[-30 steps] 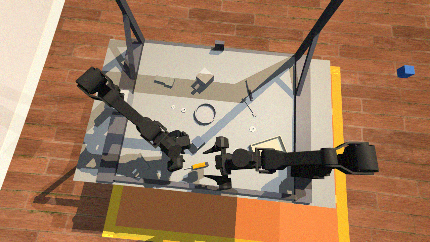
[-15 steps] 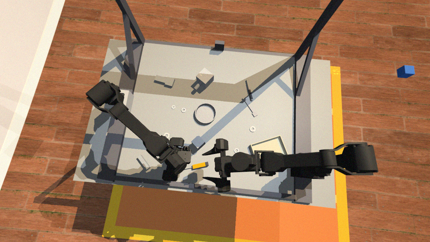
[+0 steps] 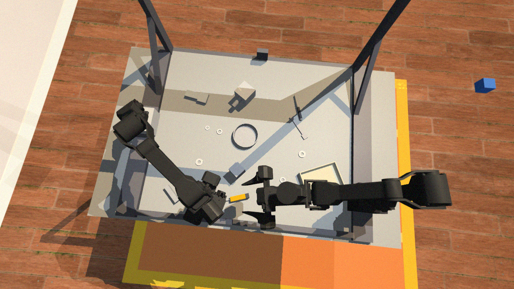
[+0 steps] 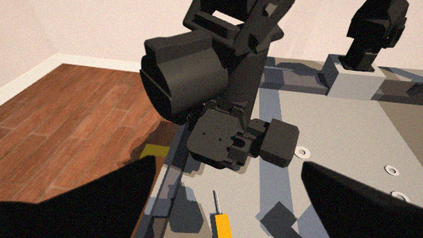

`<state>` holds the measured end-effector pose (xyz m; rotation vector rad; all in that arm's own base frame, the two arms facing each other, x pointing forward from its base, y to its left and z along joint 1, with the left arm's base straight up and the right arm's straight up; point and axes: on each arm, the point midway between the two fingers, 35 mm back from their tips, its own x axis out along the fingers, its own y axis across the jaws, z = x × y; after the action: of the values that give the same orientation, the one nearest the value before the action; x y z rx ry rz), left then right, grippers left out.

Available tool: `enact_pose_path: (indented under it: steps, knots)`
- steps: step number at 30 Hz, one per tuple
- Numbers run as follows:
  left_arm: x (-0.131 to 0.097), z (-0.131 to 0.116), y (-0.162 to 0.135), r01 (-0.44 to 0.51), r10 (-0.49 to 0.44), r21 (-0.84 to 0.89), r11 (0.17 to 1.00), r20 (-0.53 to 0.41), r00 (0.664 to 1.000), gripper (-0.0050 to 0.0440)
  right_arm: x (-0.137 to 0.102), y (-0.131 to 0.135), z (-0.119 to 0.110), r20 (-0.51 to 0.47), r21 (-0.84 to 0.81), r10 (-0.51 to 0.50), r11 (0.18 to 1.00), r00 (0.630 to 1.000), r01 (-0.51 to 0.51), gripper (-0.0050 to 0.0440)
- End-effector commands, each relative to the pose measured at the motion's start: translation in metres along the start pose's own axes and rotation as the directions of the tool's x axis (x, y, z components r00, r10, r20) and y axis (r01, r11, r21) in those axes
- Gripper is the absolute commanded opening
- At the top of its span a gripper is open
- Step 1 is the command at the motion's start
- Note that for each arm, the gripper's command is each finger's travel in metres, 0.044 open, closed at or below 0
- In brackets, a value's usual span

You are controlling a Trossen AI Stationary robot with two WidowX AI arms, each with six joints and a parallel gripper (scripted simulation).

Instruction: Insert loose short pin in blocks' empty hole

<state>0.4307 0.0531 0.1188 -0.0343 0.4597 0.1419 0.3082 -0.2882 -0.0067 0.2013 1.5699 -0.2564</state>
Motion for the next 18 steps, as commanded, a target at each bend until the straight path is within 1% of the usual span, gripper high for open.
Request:
enact_pose_path:
  steps: [1,6,8,12,18]
  knots:
    - [-0.002,0.011,-0.001,0.003,-0.003,0.002,1.0,0.029,1.0,0.04,-0.005,-0.015,-0.004,-0.077,0.108,0.029,0.994,0.997,-0.021,0.019]
    - [-0.002,0.011,-0.001,0.003,-0.003,0.002,1.0,0.029,1.0,0.04,-0.004,-0.028,-0.021,-0.176,0.217,0.074,0.976,0.982,-0.034,0.019]
    - [-0.002,0.011,-0.001,0.003,-0.003,0.002,1.0,0.029,1.0,0.04,-0.004,-0.028,-0.021,-0.176,0.217,0.074,0.976,0.982,-0.034,0.019]
    - [-0.002,0.011,-0.001,0.003,-0.003,0.002,1.0,0.029,1.0,0.04,-0.002,-0.045,-0.046,-0.281,0.325,0.133,0.945,0.95,-0.036,0.019]
    - [-0.002,0.011,-0.001,0.003,-0.003,0.002,1.0,0.029,1.0,0.04,-0.001,-0.063,-0.077,-0.39,0.437,0.213,0.899,0.896,-0.024,0.019]
